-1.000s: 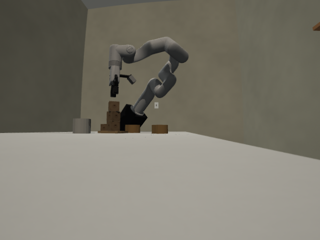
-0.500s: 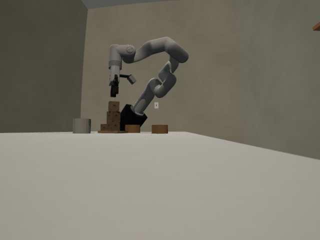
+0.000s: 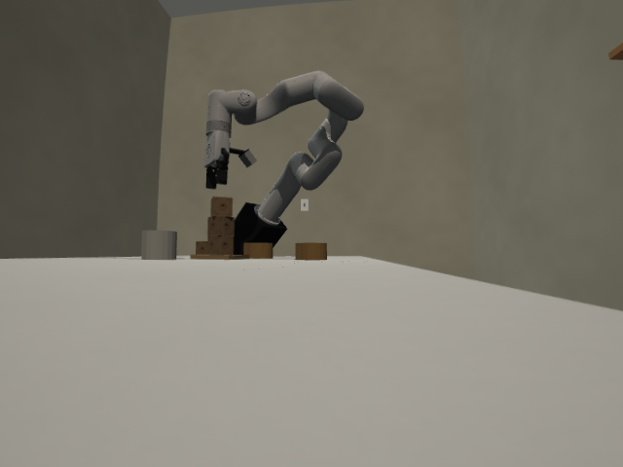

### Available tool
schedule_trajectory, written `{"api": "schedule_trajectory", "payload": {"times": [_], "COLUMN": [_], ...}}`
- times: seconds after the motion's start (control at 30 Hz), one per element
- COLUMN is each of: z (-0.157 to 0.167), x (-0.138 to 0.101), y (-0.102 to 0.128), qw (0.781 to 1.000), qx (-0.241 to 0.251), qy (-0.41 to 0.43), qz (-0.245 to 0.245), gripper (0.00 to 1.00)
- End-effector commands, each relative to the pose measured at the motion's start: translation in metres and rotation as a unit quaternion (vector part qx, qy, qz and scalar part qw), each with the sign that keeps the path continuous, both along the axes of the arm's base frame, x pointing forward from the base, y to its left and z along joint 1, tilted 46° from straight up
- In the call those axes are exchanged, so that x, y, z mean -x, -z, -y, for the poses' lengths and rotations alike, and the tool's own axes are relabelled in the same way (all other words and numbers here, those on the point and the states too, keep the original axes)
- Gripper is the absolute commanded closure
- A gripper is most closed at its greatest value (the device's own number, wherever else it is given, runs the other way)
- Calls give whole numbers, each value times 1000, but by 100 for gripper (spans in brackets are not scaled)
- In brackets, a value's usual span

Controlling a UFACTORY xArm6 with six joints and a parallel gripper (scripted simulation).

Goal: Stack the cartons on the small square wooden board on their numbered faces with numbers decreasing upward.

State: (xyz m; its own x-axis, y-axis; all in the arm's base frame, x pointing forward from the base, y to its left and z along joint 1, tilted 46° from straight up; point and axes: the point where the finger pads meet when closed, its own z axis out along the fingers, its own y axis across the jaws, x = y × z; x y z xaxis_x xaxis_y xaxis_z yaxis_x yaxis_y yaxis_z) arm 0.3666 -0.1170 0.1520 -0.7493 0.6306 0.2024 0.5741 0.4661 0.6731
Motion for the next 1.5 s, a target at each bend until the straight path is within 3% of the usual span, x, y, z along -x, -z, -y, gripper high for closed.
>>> {"api": "schedule_trajectory", "payload": {"times": [0.0, 0.2, 0.37, 1.47], "z": [28, 44, 46, 45], "x": [34, 67, 72, 72], "y": [30, 55, 59, 60], "qw": [990, 964, 958, 958], "qx": [42, 80, 86, 87], "qy": [-96, -183, -198, -199], "qz": [92, 173, 187, 188], "gripper": [0, 0, 0, 0]}}
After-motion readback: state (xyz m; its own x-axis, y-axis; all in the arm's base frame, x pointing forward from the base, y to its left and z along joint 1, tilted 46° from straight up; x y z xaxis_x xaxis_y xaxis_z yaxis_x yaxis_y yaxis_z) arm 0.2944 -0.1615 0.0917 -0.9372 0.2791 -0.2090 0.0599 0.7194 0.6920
